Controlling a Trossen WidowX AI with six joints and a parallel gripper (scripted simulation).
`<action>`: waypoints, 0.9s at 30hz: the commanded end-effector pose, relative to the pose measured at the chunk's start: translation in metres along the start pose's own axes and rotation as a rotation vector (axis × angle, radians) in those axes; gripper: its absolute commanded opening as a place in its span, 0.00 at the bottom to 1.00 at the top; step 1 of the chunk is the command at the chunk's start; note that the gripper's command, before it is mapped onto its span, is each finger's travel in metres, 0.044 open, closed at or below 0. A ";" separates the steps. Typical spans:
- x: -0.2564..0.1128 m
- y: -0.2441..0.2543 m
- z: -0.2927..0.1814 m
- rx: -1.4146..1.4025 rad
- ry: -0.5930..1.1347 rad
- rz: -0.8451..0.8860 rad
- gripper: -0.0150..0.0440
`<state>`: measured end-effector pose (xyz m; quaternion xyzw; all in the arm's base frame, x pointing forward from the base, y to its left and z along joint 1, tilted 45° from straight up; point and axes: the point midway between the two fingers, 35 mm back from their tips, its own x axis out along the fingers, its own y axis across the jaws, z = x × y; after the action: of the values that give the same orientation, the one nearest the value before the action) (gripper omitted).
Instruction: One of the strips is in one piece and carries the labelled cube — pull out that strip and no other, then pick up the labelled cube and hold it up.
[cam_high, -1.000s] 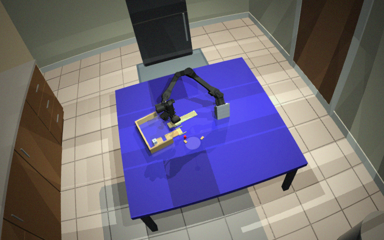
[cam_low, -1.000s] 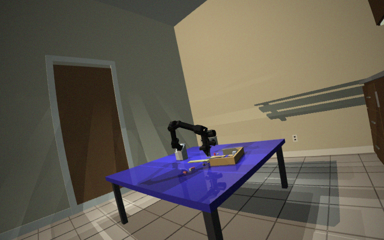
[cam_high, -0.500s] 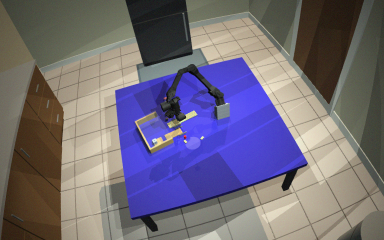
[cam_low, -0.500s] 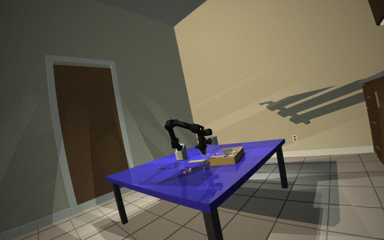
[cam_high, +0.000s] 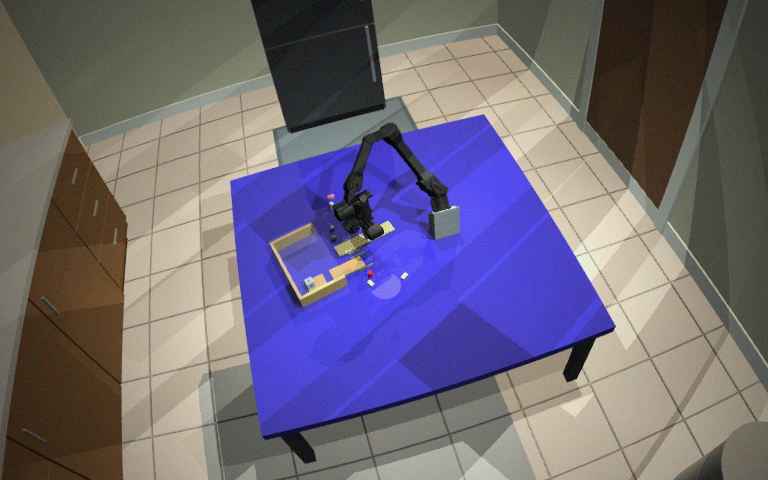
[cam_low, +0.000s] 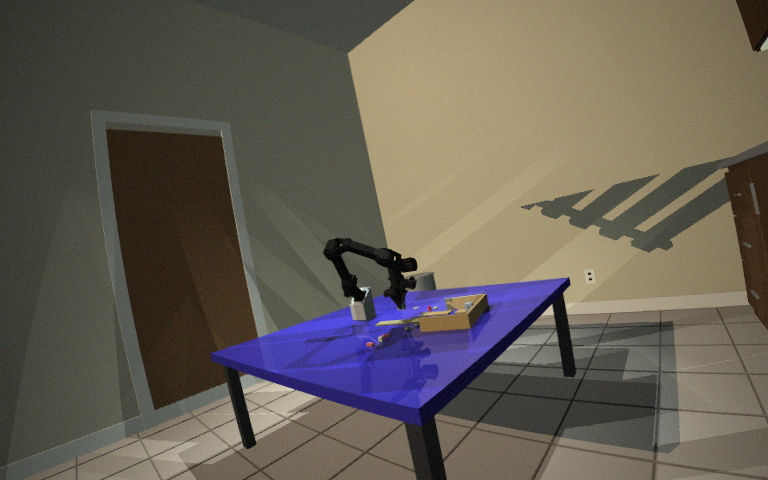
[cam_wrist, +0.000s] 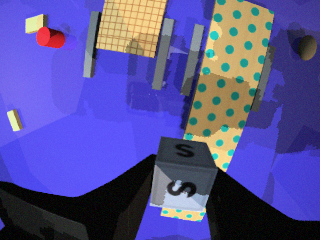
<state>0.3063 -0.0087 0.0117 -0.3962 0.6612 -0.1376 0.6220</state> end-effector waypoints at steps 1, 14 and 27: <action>-0.018 0.001 -0.001 0.006 -0.008 0.003 0.25; -0.033 0.001 -0.001 0.006 -0.008 0.003 0.25; -0.033 0.001 -0.001 0.006 -0.008 0.003 0.25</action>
<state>0.3021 0.0145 0.0349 -0.3965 0.6584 -0.1361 0.6251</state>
